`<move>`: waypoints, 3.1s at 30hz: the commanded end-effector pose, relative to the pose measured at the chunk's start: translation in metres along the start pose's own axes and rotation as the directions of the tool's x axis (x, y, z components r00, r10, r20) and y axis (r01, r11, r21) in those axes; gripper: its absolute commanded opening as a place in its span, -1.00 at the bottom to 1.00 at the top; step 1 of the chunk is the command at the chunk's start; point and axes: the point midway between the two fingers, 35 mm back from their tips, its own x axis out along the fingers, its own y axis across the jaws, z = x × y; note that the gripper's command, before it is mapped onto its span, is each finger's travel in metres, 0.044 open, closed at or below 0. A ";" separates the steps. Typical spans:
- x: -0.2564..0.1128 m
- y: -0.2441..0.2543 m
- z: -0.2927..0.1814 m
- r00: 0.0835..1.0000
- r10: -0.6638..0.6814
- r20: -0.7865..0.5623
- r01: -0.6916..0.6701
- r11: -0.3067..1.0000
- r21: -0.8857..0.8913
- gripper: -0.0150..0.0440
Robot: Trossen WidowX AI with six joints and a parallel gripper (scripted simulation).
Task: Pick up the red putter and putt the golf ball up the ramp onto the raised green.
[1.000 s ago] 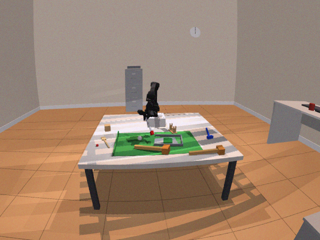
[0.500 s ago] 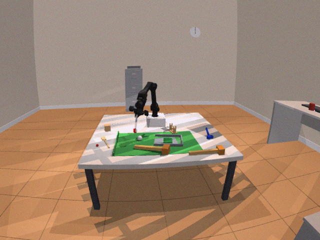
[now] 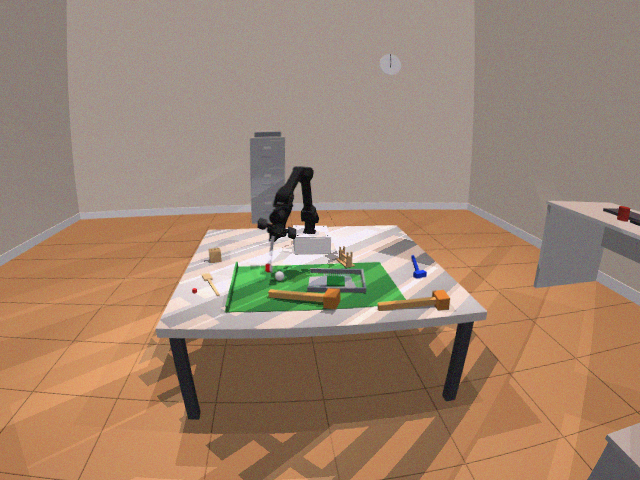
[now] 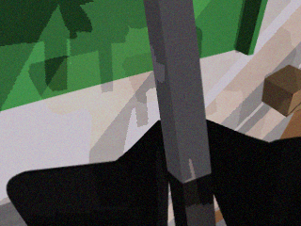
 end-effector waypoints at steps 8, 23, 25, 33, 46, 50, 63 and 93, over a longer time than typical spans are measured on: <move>0.013 0.004 0.004 1.000 -0.008 0.004 0.008 1.000 0.011 -0.49; 0.028 0.011 0.010 1.000 -0.003 0.005 0.003 1.000 0.003 -0.49; 0.028 0.011 0.010 1.000 -0.003 0.005 0.003 1.000 0.003 -0.49; 0.029 0.008 0.009 1.000 -0.003 0.005 0.003 1.000 0.004 -0.49; 0.043 -0.016 0.006 1.000 -0.011 0.003 0.011 1.000 0.011 -0.49; 0.043 -0.016 0.006 1.000 -0.011 0.003 0.011 1.000 0.011 -0.49; 0.000 0.081 0.024 1.000 0.006 0.008 -0.006 1.000 0.008 -0.49; -0.058 0.092 0.008 1.000 0.001 0.003 -0.001 1.000 0.001 -0.49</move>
